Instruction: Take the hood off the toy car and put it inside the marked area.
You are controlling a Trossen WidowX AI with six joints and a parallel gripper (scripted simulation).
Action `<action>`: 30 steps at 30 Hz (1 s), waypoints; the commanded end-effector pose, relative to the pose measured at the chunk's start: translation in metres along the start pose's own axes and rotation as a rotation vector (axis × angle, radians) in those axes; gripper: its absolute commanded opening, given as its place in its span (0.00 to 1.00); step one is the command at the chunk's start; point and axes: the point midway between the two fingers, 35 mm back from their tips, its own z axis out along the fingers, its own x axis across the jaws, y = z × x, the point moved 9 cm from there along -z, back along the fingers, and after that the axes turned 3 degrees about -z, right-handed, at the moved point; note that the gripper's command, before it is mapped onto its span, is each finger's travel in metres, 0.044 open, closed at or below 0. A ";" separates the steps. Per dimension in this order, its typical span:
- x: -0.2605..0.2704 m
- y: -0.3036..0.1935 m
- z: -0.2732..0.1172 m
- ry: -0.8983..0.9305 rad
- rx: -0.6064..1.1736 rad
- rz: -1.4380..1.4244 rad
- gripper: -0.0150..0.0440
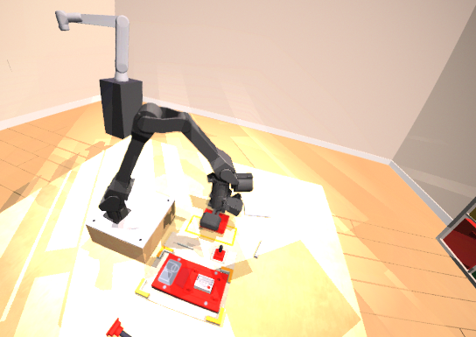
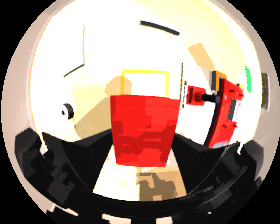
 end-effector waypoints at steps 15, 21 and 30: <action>-0.001 -0.002 0.014 -0.002 0.009 -0.001 0.25; -0.001 -0.003 0.018 -0.002 0.009 -0.001 0.25; -0.001 -0.003 0.021 -0.002 0.009 -0.001 0.25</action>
